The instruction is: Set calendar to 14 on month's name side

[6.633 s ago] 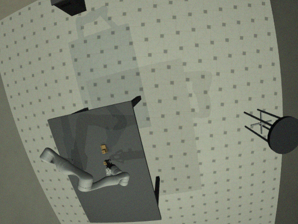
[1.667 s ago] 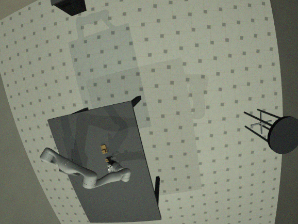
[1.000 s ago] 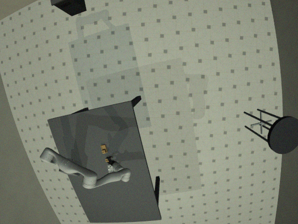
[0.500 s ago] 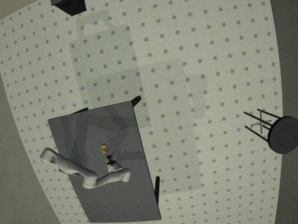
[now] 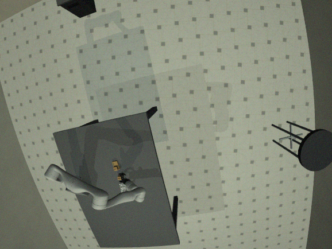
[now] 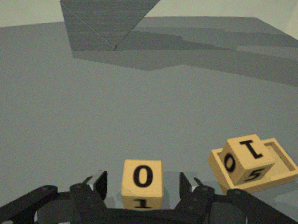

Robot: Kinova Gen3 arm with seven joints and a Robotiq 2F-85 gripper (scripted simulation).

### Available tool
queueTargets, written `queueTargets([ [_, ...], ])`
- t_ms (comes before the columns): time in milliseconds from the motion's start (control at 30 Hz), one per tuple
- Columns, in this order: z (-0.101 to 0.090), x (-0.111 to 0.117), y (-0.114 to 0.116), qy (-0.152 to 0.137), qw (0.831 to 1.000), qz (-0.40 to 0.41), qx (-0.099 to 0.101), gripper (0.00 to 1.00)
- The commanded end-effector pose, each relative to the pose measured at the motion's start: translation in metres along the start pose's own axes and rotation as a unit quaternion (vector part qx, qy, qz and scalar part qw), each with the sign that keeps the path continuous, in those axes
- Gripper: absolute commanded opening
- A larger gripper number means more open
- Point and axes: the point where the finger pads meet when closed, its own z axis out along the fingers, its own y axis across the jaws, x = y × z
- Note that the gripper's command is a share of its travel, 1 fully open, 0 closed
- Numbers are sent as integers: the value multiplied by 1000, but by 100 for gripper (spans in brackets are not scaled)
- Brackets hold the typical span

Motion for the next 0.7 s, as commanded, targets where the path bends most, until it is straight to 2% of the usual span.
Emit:
queueTargets([
  [0, -3, 2, 0, -1, 1000, 0, 0, 69],
  [667, -40, 39, 0, -1, 1000, 0, 0, 69],
])
